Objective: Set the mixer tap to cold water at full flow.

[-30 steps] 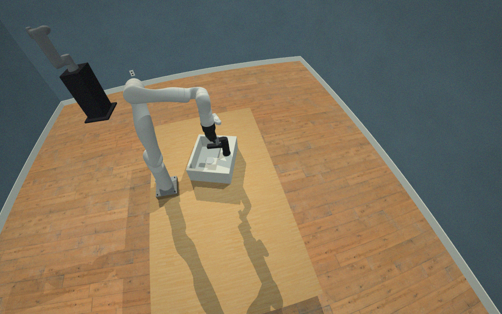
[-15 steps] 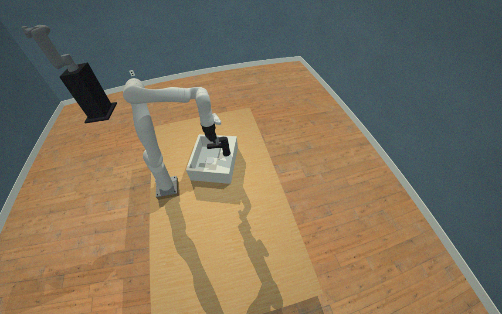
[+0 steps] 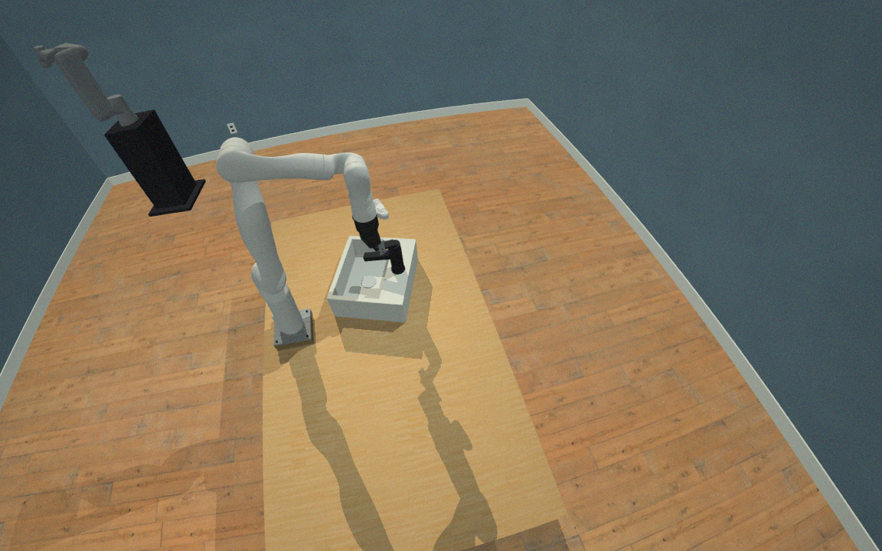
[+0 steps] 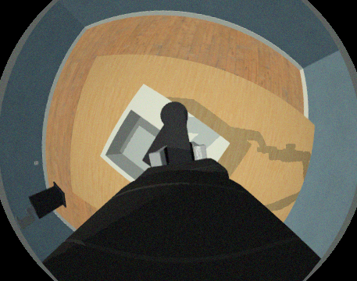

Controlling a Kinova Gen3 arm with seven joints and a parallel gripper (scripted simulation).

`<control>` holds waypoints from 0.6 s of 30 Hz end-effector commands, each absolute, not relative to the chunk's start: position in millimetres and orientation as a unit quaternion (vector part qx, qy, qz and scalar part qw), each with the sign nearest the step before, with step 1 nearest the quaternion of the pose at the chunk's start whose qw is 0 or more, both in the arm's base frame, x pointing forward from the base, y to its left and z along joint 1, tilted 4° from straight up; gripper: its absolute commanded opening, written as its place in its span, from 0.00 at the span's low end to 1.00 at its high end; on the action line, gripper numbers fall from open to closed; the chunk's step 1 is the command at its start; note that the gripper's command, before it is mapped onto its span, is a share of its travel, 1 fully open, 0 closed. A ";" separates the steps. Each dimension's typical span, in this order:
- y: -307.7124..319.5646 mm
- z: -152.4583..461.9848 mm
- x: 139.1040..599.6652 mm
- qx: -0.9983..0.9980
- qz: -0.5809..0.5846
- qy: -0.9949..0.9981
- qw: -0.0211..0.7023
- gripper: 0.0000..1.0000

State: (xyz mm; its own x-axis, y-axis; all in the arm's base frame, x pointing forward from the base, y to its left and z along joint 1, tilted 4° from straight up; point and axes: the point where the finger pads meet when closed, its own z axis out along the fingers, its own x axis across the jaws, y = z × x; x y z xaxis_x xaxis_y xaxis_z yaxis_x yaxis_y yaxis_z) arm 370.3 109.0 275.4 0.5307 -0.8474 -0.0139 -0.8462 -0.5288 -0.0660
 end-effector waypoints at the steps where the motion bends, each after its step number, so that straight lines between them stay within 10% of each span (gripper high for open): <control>1: 109.1 275.9 370.6 -0.874 -0.010 0.484 0.033 0.00; 18: 110.0 278.8 372.1 -0.874 -0.010 0.484 0.033 0.00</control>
State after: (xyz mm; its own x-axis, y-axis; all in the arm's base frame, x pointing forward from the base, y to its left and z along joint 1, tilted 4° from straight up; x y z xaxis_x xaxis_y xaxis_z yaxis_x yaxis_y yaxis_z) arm 370.6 109.1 275.8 0.5304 -0.8476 -0.0136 -0.8466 -0.5289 -0.0594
